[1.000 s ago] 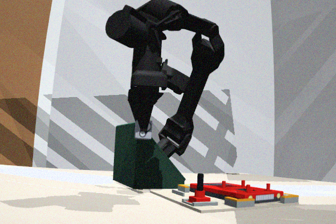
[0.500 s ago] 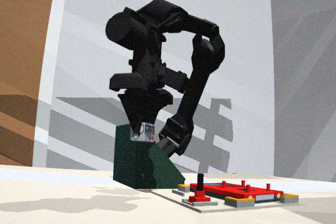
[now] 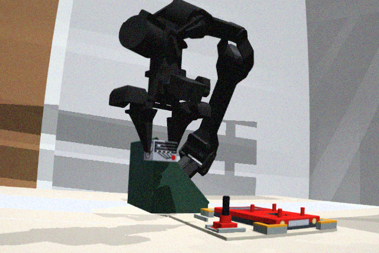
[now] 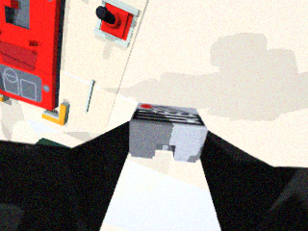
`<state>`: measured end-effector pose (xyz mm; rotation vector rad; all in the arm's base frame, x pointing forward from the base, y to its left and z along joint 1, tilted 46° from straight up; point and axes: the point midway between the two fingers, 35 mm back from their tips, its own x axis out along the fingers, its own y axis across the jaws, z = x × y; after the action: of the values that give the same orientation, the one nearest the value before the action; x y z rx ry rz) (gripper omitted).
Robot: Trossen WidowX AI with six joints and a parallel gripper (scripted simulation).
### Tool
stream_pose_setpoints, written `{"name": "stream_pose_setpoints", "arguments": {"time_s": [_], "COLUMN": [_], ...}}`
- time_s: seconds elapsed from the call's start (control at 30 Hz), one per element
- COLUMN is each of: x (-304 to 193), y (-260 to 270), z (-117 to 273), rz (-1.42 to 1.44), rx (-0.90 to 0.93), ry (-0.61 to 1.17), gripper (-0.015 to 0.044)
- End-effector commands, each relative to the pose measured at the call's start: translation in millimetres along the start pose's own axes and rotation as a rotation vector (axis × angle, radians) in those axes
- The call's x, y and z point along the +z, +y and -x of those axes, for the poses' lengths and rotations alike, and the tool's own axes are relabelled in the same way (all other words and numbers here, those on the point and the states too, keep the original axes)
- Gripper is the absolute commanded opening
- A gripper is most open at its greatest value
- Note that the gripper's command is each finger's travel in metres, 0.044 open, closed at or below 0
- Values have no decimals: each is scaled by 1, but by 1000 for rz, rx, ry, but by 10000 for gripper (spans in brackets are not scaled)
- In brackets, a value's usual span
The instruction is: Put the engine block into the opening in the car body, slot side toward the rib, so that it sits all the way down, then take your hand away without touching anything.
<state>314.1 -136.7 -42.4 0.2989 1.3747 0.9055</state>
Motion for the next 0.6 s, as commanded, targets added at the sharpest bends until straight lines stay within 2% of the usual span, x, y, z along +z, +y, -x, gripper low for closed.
{"name": "stream_pose_setpoints", "arguments": {"time_s": [0.0, 0.57], "x": [1, 1], "y": [0, 0], "z": [-1, -3], "rz": [-144, -733], "rx": [-1, 0], "ry": [-2, -2], "gripper": [0, 0]}}
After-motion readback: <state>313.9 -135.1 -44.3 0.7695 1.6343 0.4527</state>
